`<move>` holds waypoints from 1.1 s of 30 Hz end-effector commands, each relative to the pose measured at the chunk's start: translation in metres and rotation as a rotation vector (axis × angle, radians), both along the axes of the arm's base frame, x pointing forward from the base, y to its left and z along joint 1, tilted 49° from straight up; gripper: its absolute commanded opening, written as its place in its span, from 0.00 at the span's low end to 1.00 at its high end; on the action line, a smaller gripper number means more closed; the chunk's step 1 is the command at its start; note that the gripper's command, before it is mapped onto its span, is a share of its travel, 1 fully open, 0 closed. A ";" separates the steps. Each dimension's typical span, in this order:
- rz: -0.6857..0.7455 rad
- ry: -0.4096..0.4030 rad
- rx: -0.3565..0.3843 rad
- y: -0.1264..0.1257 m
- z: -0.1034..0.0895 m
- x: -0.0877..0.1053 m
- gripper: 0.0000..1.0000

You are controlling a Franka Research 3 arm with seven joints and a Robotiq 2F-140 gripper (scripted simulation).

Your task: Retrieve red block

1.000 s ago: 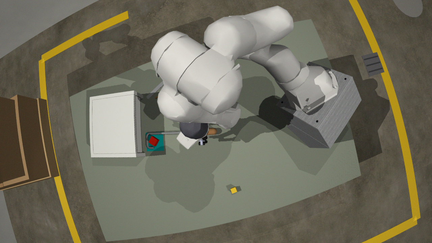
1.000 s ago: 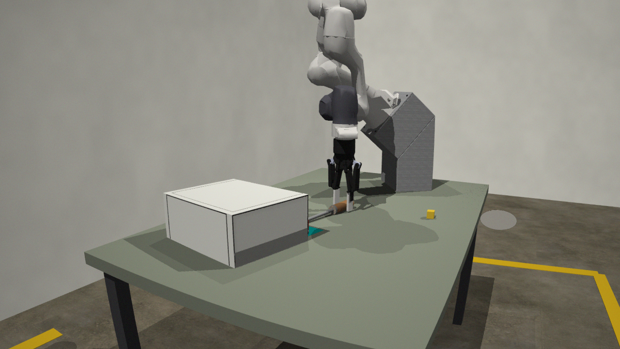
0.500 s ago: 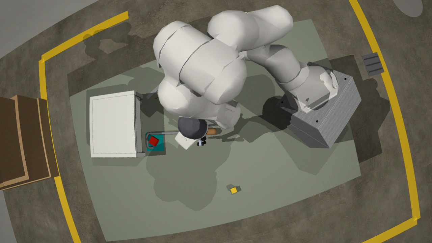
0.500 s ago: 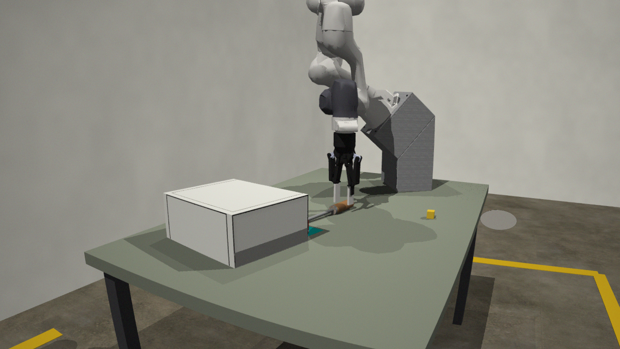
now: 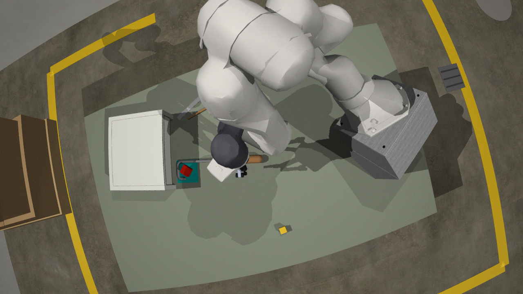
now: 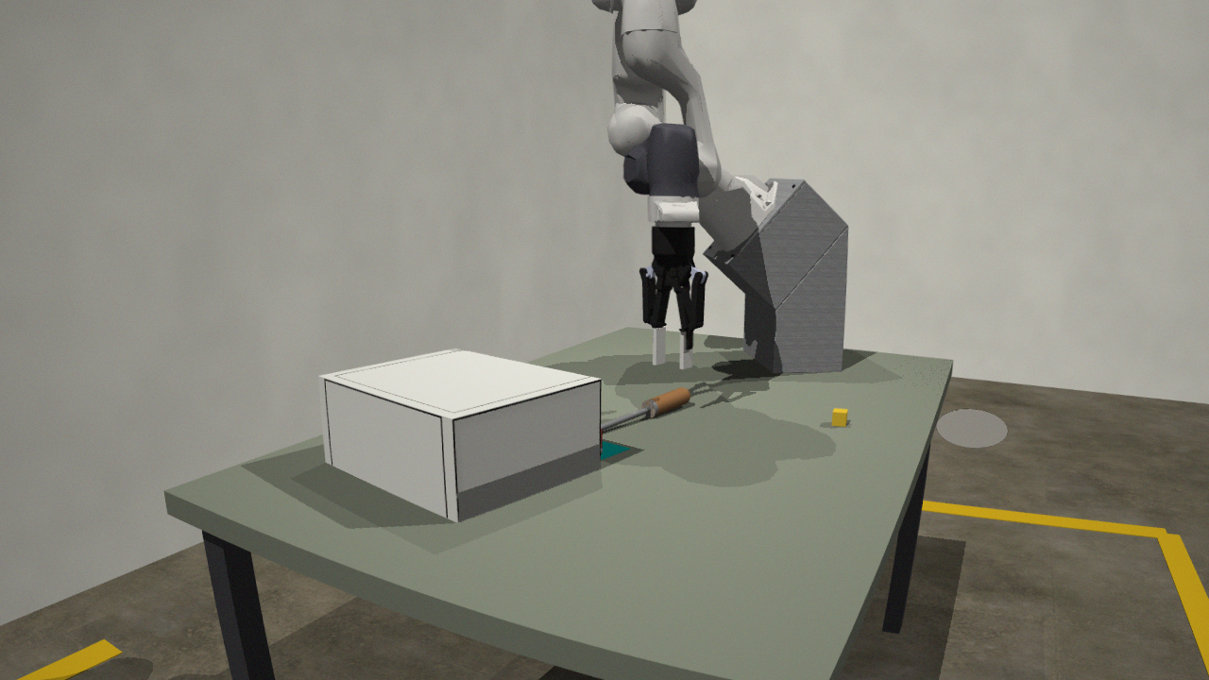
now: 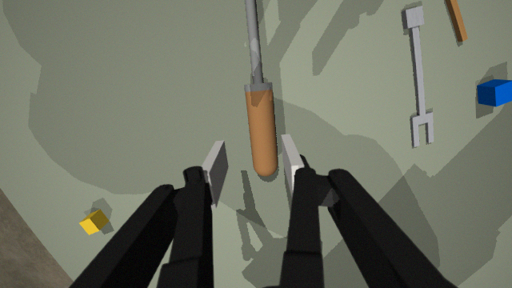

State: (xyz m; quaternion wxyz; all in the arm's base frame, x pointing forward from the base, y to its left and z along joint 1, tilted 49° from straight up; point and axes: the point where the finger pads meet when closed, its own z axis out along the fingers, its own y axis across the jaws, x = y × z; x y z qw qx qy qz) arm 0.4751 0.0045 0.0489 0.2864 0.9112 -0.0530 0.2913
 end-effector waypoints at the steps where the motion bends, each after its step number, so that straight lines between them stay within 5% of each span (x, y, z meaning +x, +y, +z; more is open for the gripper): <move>1: -0.016 0.017 -0.022 0.001 0.012 -0.014 0.34; 19: -0.016 0.017 -0.022 0.037 0.054 -0.044 0.34; 33: -0.016 0.017 -0.022 0.042 0.060 -0.048 0.34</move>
